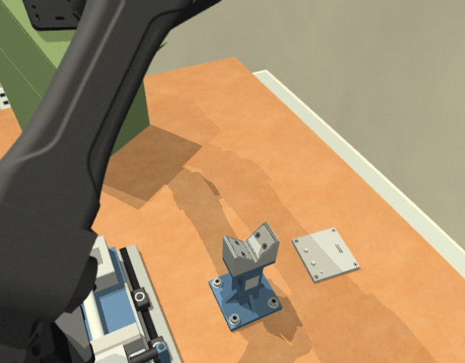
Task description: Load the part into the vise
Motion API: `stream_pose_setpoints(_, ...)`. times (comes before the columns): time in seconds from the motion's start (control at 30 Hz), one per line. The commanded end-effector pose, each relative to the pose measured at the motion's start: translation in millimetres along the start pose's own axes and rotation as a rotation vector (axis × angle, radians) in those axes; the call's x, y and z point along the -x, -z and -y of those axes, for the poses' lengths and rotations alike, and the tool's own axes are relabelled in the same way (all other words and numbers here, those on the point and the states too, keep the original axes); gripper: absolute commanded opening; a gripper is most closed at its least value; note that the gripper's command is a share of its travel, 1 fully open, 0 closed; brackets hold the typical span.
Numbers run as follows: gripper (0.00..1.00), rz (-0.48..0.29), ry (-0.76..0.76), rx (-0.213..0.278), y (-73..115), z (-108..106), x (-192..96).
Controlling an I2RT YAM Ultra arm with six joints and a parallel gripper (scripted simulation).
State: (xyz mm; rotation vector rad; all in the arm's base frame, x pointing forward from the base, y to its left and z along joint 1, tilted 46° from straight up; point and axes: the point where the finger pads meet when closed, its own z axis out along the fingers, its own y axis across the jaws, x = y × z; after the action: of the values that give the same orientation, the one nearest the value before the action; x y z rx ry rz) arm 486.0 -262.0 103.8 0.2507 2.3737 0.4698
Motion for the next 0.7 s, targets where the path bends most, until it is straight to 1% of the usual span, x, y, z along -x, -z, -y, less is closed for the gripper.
stream_pose_setpoints(0.0,0.00,0.006,-0.019,-0.015,-1.9,9,-3)
stream_pose_setpoints(0.1,0.00,0.026,0.000,-0.017,1.3,5,7)
stream_pose_setpoints(0.23,0.00,0.016,-0.018,-0.019,-3.8,12,0)
stream_pose_setpoints(0.33,0.00,0.017,-0.016,-0.020,-3.2,12,1)
stream_pose_setpoints(0.37,0.00,0.033,-0.002,-0.023,4.0,7,8)
stream_pose_setpoints(0.67,0.00,0.023,-0.008,-0.019,2.6,6,5)
